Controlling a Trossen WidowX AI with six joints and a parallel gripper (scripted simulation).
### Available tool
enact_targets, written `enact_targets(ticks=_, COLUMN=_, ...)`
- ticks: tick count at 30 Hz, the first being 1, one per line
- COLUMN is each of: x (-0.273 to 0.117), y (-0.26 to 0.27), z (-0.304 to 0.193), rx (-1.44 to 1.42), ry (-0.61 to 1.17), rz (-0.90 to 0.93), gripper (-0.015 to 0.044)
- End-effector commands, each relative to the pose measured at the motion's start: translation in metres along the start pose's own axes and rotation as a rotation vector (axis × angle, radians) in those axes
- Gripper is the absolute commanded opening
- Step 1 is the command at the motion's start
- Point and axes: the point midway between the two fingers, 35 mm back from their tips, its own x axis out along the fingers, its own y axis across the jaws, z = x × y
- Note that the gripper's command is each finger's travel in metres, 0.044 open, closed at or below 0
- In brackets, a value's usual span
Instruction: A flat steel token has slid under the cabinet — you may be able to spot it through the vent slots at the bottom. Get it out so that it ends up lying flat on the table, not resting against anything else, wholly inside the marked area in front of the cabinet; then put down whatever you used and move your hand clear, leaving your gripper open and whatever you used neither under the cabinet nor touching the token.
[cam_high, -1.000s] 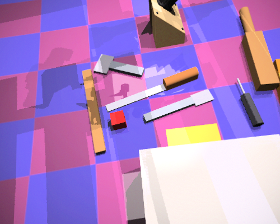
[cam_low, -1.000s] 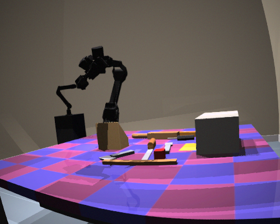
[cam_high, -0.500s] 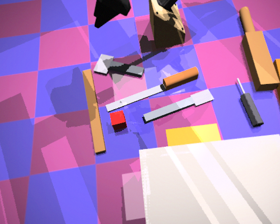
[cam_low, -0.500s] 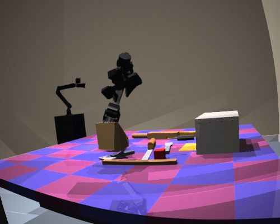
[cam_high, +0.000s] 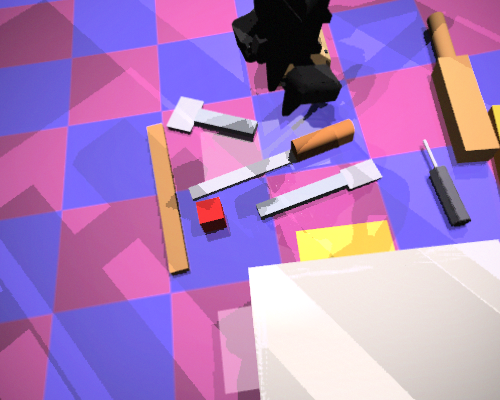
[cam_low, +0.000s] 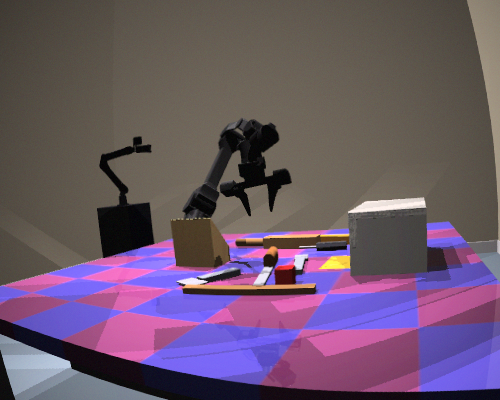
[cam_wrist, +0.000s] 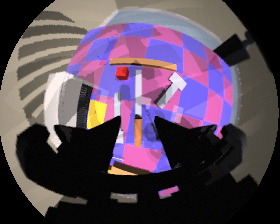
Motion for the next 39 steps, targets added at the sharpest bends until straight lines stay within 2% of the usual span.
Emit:
enact_targets(ticks=1, x=0.013, y=0.005, z=-0.04, rx=-0.022, ry=0.124, rz=-0.04, gripper=0.027)
enact_targets(ticks=8, x=0.026, y=0.007, z=-0.103, rx=-0.037, ry=0.314, rz=-0.118, gripper=0.027)
enact_targets(ticks=14, x=0.027, y=0.002, z=-0.106, rx=-0.037, ry=0.318, rz=-0.12, gripper=0.027)
enact_targets(ticks=22, x=0.062, y=-0.003, z=-0.118, rx=-0.037, ry=0.32, rz=-0.12, gripper=0.027)
enact_targets(ticks=39, x=0.074, y=-0.003, z=-0.12, rx=-0.037, ry=0.319, rz=-0.12, gripper=0.027)
